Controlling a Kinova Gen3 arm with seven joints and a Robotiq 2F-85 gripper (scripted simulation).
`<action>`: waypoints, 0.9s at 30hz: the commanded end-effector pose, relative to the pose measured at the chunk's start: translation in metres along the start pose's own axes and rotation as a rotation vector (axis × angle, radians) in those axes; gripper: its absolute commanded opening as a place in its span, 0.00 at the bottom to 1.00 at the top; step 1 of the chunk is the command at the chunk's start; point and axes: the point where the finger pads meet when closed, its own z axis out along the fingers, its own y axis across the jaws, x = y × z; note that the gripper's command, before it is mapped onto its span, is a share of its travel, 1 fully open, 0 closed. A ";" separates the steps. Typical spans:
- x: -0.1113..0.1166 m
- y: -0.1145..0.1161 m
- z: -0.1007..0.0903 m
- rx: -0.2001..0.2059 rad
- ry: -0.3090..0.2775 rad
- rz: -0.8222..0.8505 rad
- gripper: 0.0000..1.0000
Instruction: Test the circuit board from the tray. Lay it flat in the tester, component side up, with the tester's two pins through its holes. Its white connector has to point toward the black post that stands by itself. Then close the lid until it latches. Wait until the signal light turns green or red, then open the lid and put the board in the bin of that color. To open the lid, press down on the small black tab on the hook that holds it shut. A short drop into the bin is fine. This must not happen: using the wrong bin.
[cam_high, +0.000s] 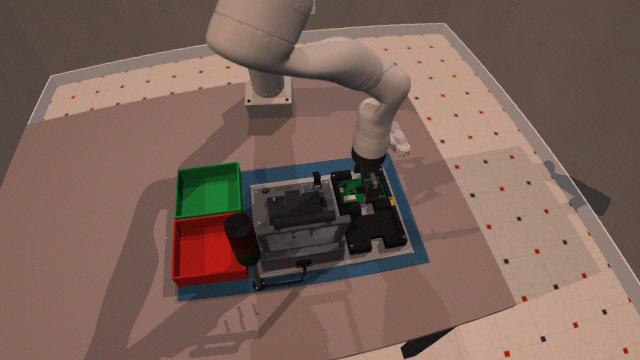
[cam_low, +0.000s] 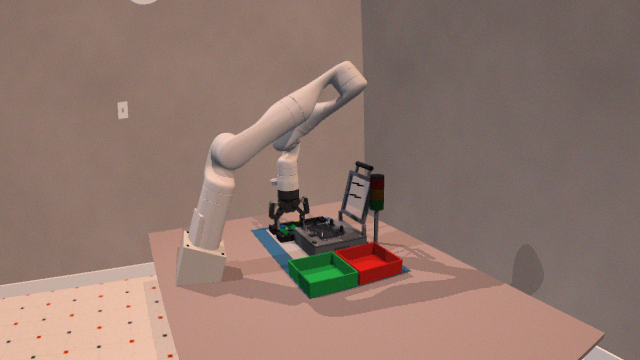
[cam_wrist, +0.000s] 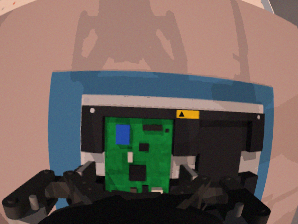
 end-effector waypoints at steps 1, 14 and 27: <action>0.000 0.000 0.000 -0.001 0.001 0.000 1.00; 0.000 0.000 0.001 -0.001 0.001 0.000 1.00; 0.000 0.000 0.011 -0.001 0.001 0.000 1.00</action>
